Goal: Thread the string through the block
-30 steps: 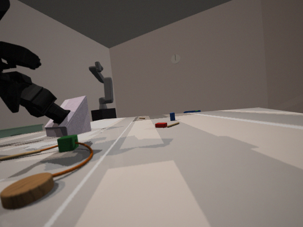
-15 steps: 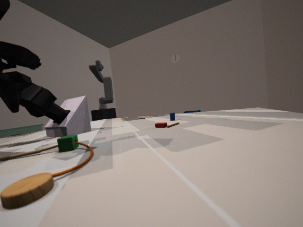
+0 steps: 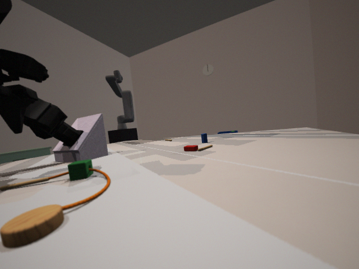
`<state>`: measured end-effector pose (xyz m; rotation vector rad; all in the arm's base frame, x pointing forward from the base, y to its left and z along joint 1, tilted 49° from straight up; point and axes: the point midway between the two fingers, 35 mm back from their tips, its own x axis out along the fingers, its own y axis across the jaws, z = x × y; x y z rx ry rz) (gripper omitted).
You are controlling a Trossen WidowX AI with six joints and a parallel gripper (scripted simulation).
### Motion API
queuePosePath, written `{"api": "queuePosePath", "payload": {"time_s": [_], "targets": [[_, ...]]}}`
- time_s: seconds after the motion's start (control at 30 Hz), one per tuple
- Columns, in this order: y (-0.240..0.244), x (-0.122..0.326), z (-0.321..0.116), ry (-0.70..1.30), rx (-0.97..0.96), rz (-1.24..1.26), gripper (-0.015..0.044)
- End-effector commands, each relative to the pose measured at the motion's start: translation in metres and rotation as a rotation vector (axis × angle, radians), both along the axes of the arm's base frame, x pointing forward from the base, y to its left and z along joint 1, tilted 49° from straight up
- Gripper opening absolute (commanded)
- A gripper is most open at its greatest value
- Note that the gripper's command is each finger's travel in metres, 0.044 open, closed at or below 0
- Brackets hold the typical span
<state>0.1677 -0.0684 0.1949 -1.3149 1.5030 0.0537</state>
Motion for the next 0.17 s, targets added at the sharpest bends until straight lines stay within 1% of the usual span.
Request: {"api": "queuePosePath", "payload": {"time_s": [0.0,0.13], "targets": [[-0.0001,-0.0003,0.0000,0.002,0.000,0.000,0.0440],[-0.0001,-0.0003,0.0000,0.002,0.000,0.000,0.0440]]}}
